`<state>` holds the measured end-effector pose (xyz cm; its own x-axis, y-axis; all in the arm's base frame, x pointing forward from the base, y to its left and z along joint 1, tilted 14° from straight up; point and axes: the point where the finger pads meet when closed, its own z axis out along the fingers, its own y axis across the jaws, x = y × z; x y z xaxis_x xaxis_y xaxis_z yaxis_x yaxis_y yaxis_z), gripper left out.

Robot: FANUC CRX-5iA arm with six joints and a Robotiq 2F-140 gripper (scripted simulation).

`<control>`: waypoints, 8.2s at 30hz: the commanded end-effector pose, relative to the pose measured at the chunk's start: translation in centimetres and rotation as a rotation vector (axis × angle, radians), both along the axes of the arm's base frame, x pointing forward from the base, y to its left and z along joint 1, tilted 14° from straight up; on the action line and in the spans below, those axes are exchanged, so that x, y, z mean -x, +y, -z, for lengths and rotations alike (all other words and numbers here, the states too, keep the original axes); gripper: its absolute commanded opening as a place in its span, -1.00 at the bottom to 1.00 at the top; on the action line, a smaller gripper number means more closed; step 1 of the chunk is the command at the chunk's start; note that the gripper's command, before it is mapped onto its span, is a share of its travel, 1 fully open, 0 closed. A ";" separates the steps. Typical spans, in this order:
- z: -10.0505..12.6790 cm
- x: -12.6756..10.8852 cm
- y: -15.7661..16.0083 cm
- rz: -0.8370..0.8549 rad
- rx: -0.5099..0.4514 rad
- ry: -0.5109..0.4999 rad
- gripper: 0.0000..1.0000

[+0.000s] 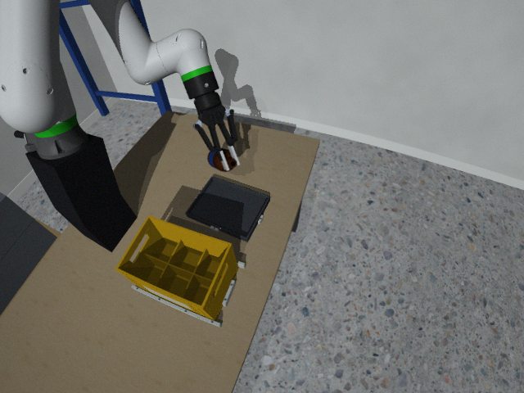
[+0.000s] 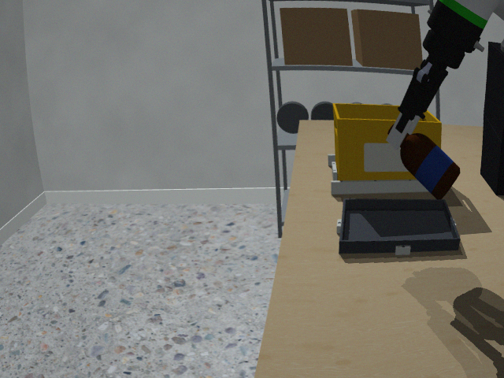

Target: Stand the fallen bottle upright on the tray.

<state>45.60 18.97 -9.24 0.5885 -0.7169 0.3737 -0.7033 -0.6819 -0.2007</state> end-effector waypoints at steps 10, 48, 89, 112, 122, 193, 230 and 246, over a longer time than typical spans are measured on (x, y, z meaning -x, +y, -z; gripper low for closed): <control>0.0 0.0 0.0 0.000 0.000 0.000 -1.00; 0.2 0.2 -0.1 0.022 0.070 -0.053 -1.00; 0.0 0.2 0.2 0.035 0.122 -0.120 -1.00; 0.0 0.2 0.2 0.035 0.123 -0.120 -1.00; 0.1 0.3 0.2 0.043 0.146 -0.137 -1.00; 0.1 0.4 0.5 0.070 0.245 -0.239 -1.00; 0.3 0.5 0.6 0.101 0.353 -0.342 -1.00; 0.3 0.6 0.7 0.105 0.367 -0.358 -1.00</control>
